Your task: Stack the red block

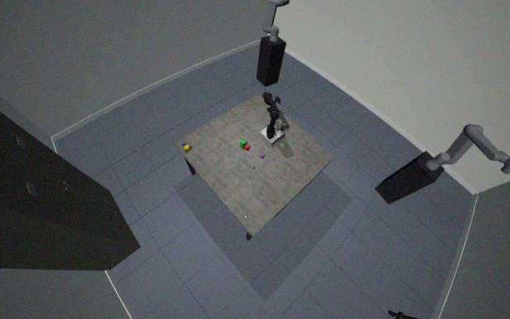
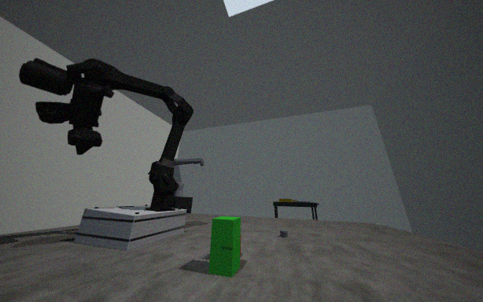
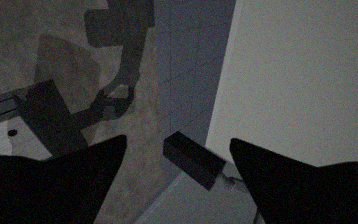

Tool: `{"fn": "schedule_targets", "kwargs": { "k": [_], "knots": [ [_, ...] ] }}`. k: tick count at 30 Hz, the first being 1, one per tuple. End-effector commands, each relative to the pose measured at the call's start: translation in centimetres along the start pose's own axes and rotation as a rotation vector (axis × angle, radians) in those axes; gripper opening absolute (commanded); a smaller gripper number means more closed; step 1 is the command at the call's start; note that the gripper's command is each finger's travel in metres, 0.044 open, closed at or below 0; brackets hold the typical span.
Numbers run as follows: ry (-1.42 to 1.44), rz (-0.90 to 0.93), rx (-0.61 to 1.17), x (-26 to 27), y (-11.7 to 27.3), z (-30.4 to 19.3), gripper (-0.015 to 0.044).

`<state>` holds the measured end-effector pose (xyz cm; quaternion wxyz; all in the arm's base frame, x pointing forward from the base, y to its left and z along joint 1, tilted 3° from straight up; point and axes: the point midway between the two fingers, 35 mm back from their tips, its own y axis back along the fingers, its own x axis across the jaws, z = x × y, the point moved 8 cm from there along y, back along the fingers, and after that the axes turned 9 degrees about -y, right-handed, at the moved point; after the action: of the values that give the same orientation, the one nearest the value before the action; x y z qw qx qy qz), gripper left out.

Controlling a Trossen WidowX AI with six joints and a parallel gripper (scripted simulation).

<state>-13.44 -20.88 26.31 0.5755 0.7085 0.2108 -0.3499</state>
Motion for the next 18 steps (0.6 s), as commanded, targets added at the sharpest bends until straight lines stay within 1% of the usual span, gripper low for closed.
{"fn": "schedule_targets", "kwargs": {
  "k": [1,2,10,18],
  "knots": [
    [0.006,0.001,-0.003,0.1,0.1,0.0,0.0426],
    [0.023,0.006,-0.014,0.3,0.3,0.2,0.044],
    [0.306,0.061,-0.178,4.6,3.4,1.5,0.044],
    [0.603,0.095,-0.343,9.1,6.7,1.6,0.044]
  ]
}}
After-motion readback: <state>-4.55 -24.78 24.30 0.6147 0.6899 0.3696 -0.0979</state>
